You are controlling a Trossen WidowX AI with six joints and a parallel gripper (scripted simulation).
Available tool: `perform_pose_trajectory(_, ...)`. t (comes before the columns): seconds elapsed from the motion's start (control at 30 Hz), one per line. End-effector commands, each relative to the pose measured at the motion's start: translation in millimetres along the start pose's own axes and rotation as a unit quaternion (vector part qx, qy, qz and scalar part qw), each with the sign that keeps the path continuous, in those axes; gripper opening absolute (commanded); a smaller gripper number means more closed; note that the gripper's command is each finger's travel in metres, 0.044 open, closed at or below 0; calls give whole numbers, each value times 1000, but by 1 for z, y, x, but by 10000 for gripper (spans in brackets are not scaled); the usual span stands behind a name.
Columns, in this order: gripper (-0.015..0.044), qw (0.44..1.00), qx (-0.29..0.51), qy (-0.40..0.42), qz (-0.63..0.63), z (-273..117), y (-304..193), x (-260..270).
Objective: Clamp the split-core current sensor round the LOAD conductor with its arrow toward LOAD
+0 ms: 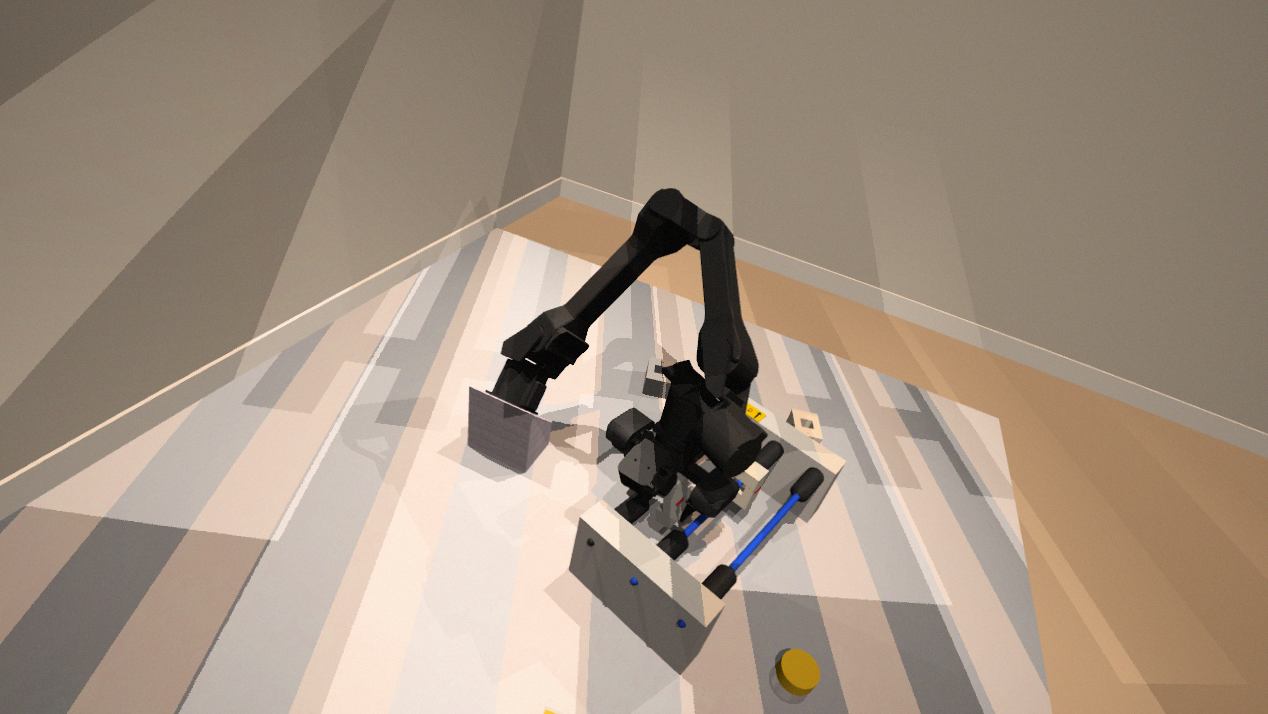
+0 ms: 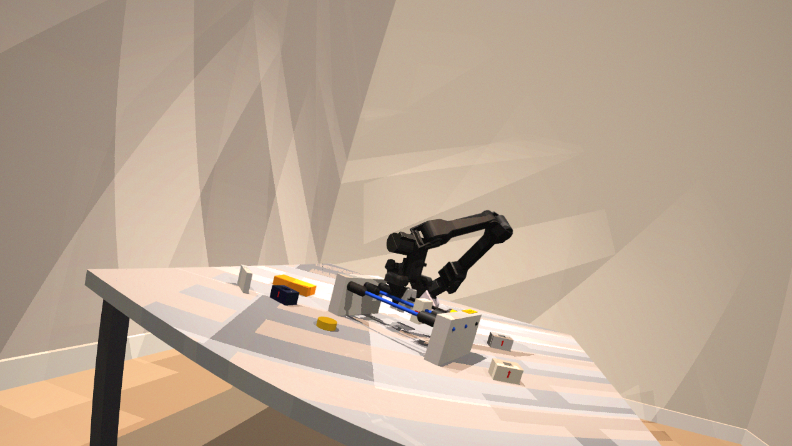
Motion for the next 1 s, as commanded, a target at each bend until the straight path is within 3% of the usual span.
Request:
perform_pose_trajectory(0.0, 440, 1000, 4, 0, 4, 7, 0, 0)
perform_pose_trajectory(0.83, 287, 1000, 0, -1, 0, 4, 0, 0)
perform_pose_trajectory(0.97, 182, 1000, 0, -1, 0, 4, 0, 0)
Point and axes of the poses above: the point midway between the two fingers, 35 mm back from their tips, its own z axis out along the fingers, its own x axis across the jaws, y = z × x, the point moved 5 cm from there along -z, back along the fingers, and after that the axes turned 2 degrees about z, right-handed, at the moved point
